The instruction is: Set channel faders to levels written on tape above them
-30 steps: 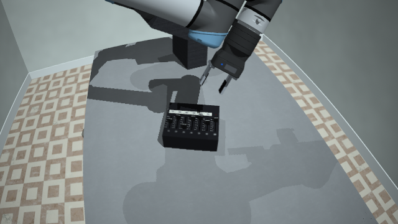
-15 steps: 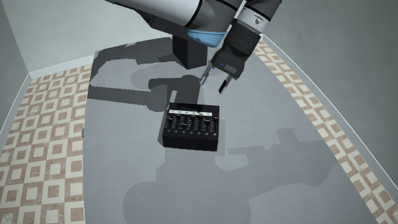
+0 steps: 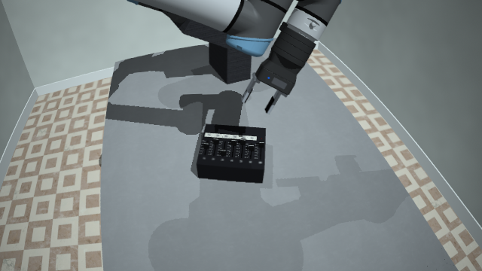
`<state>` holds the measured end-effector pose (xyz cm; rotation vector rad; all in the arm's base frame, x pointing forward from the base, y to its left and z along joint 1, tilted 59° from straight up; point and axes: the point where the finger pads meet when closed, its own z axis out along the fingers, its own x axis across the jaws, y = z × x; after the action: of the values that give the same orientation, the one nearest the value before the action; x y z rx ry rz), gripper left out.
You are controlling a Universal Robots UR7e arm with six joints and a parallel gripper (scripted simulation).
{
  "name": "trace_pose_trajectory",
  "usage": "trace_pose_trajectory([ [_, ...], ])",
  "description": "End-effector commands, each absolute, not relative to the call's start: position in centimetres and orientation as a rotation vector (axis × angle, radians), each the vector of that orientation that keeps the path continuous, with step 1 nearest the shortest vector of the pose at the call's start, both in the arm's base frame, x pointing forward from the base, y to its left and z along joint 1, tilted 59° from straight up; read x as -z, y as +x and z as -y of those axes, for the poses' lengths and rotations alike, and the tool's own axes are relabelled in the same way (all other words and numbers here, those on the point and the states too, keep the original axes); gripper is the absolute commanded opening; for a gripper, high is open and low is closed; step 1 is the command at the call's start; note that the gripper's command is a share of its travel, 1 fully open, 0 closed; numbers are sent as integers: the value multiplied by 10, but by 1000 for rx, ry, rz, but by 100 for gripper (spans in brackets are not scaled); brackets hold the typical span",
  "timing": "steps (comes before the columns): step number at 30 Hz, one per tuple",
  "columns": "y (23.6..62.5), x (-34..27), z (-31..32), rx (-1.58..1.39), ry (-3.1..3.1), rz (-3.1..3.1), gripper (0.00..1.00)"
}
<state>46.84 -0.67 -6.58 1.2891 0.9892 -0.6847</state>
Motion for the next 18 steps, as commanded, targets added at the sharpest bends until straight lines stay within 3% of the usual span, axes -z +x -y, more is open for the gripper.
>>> trace_pose_trajectory([
  [1,468,65,6,683,1290,-991,100],
  [18,467,66,7,641,1321,-945,100],
])
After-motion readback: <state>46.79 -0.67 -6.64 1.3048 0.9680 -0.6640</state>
